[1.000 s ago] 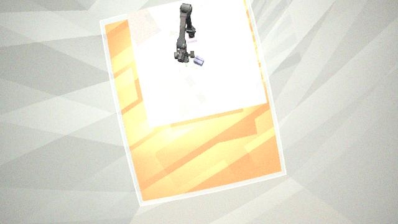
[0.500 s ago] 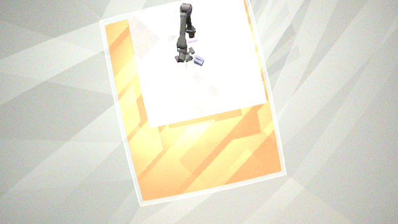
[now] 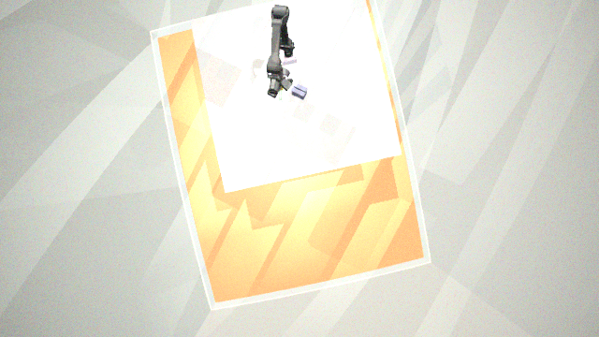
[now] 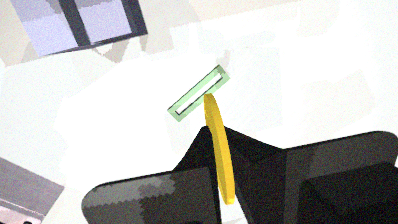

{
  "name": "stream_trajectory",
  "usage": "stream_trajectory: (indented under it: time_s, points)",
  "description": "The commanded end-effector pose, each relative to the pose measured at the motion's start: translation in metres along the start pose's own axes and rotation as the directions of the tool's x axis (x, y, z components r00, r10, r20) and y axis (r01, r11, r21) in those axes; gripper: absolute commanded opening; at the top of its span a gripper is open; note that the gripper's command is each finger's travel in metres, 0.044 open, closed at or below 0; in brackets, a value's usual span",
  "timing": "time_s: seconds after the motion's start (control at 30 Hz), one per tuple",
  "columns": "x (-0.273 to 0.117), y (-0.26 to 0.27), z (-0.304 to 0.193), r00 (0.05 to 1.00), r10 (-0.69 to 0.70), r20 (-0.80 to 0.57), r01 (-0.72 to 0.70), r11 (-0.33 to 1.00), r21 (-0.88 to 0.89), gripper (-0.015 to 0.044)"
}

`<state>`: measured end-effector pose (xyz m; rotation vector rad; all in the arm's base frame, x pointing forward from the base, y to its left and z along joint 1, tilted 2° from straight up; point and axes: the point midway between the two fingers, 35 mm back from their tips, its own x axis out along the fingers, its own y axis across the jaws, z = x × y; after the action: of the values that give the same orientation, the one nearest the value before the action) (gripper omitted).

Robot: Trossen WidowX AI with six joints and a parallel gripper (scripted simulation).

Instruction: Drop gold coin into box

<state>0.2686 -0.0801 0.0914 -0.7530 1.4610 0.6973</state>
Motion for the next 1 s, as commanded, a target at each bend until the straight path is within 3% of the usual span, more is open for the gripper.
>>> stream_trajectory:
  time_s: [0.0, 0.97]
  points:
    - [-0.002, 0.0, 0.001, 1.0, -0.003, 0.005, 0.003, 0.997, -0.08, 0.0]
    - [-0.002, 0.031, 0.059, 1.0, 0.0, 0.01, 0.001, 0.997, -0.081, 0.0]
